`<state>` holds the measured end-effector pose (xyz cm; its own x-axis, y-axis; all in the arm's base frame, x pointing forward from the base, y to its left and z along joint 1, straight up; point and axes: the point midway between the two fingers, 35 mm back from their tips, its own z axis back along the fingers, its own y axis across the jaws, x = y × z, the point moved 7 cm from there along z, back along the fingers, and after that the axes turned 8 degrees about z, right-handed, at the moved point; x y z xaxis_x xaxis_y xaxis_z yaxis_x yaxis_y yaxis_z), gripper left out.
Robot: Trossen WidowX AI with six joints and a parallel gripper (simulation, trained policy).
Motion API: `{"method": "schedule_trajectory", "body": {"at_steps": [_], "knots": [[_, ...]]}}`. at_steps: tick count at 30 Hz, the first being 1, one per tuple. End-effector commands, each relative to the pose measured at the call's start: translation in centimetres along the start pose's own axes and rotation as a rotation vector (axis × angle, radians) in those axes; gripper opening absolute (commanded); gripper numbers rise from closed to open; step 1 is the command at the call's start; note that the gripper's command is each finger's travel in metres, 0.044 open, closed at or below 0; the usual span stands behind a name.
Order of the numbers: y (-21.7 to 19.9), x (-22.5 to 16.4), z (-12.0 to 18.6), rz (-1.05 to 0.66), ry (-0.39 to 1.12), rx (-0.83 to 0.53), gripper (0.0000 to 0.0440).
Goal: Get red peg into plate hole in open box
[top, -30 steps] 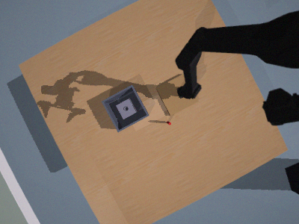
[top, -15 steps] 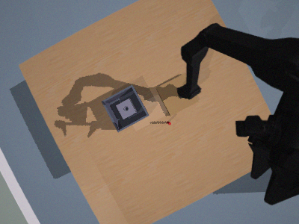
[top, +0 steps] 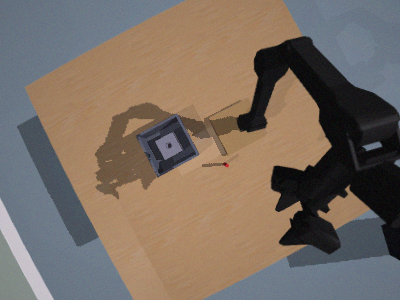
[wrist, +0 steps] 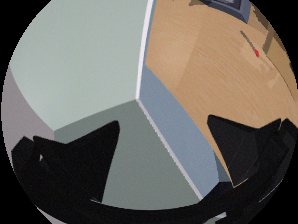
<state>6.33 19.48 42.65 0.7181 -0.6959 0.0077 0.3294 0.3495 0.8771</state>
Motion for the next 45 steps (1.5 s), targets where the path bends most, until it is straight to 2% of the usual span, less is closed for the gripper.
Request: {"method": "schedule_trajectory", "body": {"at_steps": [1,12,20,26,34,45], "knots": [[-1.7,0.9,-1.9,0.060,-0.027,-0.114,0.0440],[-7.3,4.0,-6.8,0.164,-0.051,-0.474,0.0440],[-11.9,6.2,-9.6,0.189,-0.014,-0.739,0.0440],[-15.1,7.4,-11.3,0.185,0.024,-0.890,0.0440],[-18.7,8.3,-13.6,0.180,0.054,-0.997,0.0440],[-23.2,8.8,-16.6,0.209,0.057,-1.036,0.0440]]}}
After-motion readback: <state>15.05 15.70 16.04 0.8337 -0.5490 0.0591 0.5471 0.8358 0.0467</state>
